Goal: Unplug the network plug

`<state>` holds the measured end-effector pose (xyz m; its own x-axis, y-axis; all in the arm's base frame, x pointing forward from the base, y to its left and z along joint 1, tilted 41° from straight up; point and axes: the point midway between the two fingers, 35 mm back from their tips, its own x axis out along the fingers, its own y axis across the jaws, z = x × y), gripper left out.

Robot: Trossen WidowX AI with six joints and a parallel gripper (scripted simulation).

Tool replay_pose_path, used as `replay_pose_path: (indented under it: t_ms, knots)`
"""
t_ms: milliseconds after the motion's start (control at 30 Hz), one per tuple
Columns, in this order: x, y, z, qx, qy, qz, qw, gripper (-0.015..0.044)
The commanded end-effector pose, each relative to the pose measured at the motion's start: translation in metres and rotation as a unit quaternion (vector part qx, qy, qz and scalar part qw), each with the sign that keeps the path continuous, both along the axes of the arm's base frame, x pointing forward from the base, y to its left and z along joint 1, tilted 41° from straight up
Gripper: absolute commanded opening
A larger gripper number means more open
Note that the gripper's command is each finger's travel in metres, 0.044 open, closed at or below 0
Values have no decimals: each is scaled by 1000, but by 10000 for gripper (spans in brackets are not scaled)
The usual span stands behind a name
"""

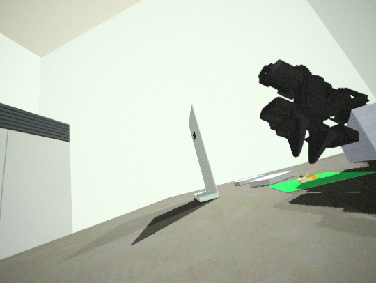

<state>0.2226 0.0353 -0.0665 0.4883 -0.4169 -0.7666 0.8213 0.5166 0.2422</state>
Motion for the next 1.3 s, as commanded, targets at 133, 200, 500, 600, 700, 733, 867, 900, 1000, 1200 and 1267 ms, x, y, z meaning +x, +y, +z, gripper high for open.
replay_pose_path:
  t_ms: [133,200,500,600,700,733,867,900,1000,1200,1267]
  knots:
    - [2,7,6,1,-3,-2,1000,156]
    - [3,8,8,1,-3,-2,1000,156]
    - [5,17,15,2,-3,-2,1000,156]
    - [5,19,18,3,-2,-2,1000,156]
    - [5,22,21,3,-2,-2,1000,156]
    - [5,23,22,3,-2,-1,1000,156]
    - [6,27,26,3,-2,-1,1000,156]
    - [6,28,27,3,-2,-1,1000,156]
    - [6,30,30,3,-2,-1,1000,156]
    - [6,35,36,3,-2,-1,1000,156]
    - [6,37,38,3,-2,-1,1000,156]
